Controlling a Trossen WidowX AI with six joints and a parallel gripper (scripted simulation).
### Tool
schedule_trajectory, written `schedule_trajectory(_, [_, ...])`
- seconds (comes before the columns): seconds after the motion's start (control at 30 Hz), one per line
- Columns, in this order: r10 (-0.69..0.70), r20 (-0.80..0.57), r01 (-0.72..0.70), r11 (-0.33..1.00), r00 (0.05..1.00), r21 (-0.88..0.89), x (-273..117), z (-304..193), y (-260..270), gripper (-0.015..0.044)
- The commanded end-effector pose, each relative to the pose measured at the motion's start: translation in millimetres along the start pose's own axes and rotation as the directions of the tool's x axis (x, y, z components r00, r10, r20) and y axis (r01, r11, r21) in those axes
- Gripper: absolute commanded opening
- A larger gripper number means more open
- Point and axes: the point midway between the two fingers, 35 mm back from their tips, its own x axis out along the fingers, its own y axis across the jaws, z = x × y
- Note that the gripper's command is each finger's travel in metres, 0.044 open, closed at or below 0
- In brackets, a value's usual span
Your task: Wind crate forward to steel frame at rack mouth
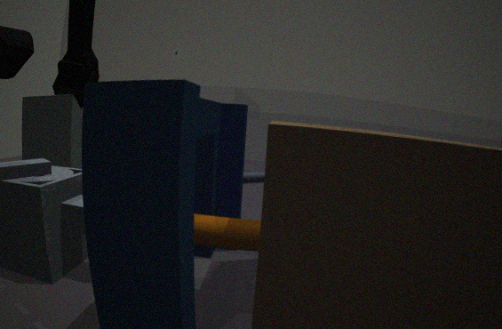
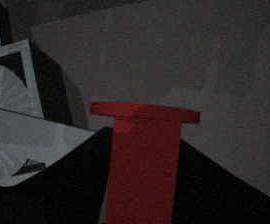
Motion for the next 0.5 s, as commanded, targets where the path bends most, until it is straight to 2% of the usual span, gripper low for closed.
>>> schedule_trajectory(0.0, [0.006, 0.017, -0.005, 1.000, 1.000, -0.020, 6.6, 12.7, 0.7, 0.0000])
schedule_trajectory(0.47, [0.007, 0.018, -0.006, 1.000, 1.000, -0.021, 13.0, 27.1, 3.0, 0.0000])
